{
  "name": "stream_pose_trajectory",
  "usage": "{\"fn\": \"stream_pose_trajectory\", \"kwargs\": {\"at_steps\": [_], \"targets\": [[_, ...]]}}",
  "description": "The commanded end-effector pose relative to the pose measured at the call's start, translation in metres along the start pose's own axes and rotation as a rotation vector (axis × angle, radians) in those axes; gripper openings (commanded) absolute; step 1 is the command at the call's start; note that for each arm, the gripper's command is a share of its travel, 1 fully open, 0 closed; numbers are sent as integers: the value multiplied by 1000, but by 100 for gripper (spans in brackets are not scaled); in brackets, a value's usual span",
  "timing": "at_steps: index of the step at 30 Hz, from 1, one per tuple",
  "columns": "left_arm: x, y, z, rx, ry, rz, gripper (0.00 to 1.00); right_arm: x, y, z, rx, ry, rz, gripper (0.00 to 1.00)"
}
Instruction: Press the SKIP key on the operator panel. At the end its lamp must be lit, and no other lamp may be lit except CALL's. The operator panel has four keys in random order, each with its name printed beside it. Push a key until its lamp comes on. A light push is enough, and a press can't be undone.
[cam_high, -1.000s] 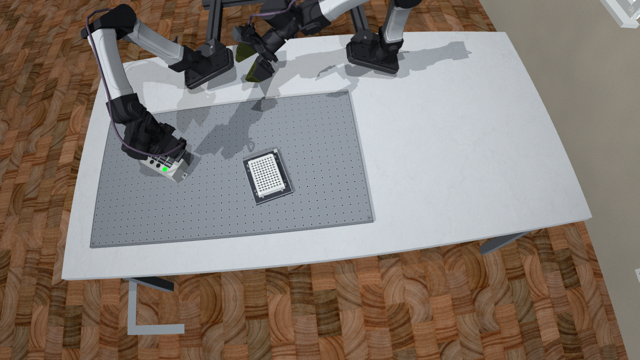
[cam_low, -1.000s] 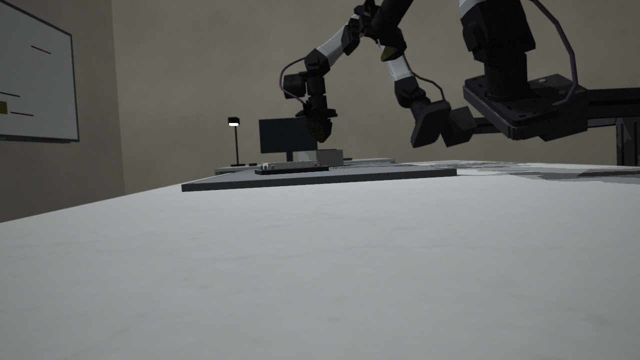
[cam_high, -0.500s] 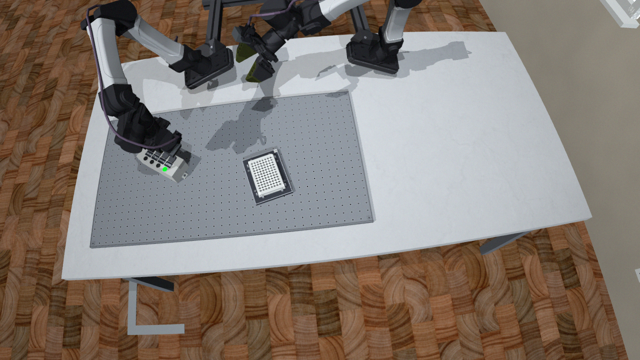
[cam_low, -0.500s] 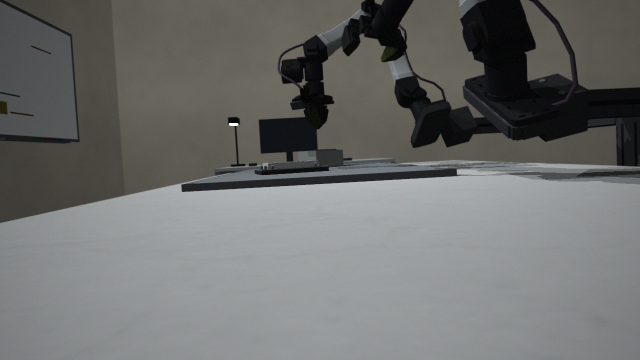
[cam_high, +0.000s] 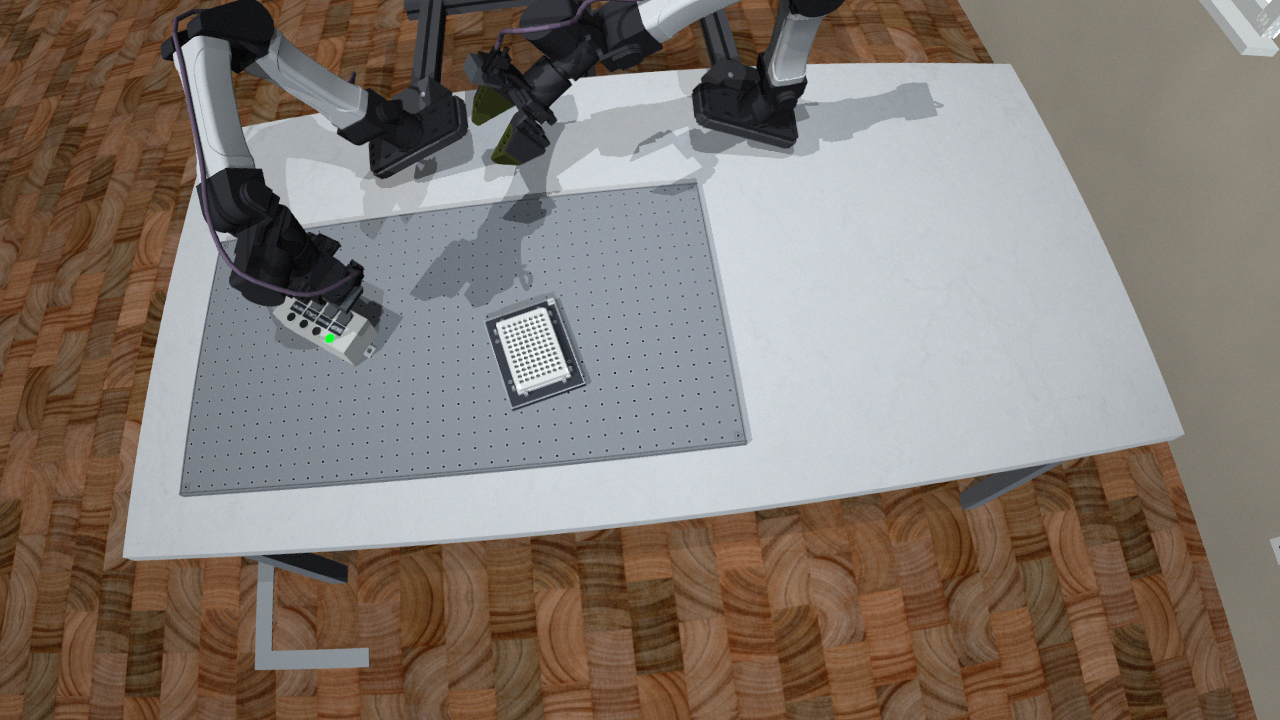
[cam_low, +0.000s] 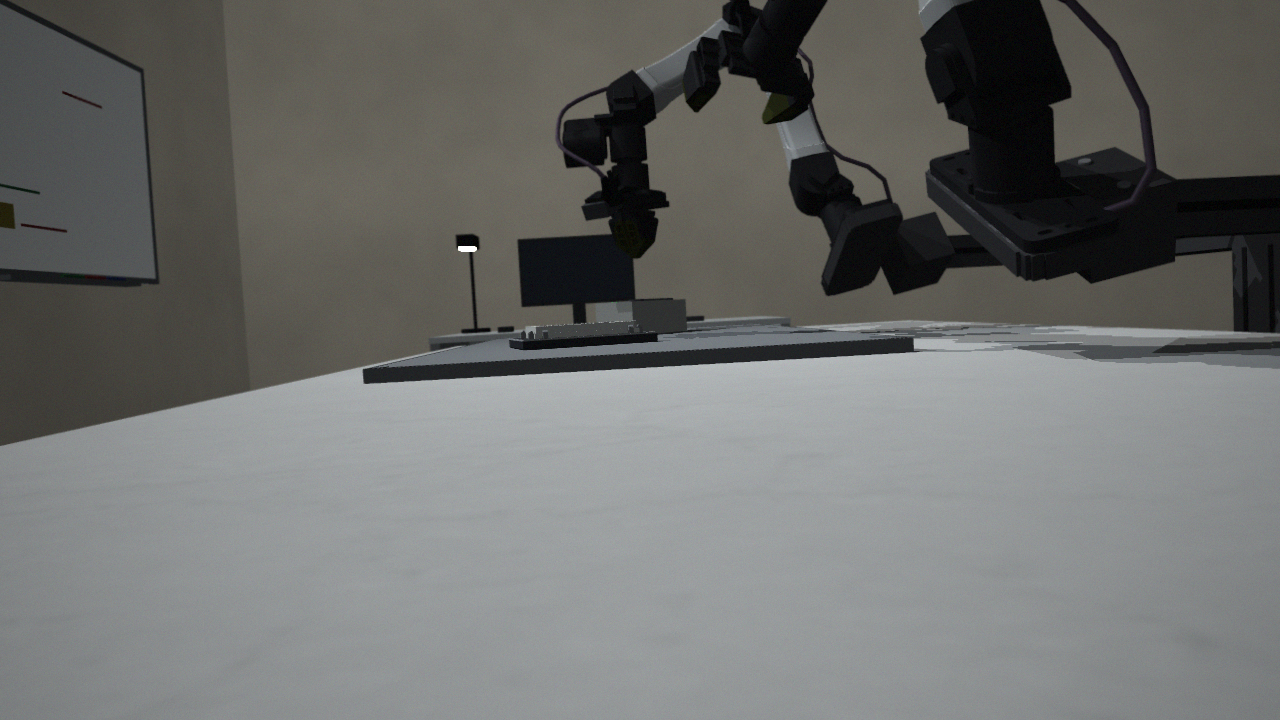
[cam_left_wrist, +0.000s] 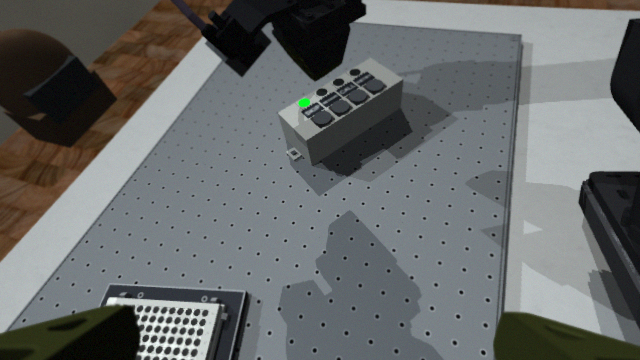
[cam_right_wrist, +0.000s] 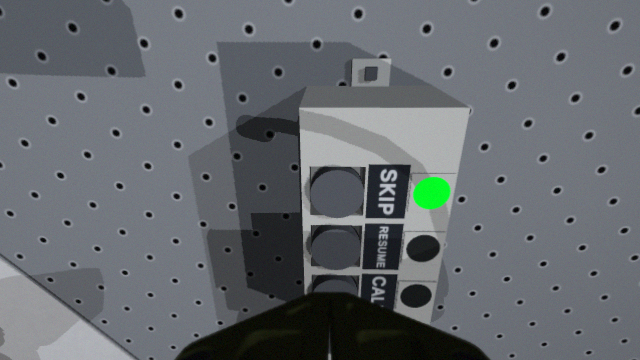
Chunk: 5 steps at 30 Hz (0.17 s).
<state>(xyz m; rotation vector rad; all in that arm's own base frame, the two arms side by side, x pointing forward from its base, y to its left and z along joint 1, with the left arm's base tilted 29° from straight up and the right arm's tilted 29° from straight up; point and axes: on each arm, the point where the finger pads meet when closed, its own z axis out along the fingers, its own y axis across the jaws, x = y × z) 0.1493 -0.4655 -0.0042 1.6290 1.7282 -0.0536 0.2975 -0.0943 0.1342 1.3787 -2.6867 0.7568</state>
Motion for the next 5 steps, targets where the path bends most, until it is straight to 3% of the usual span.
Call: {"fn": "stream_pose_trajectory", "kwargs": {"at_steps": [1, 5], "targets": [[-20, 8, -8, -15, -37, -27, 100, -2, -9, -15, 45, -20, 16, 0], [-20, 8, -8, -15, -37, -27, 100, -2, -9, -15, 45, -20, 16, 0]]}}
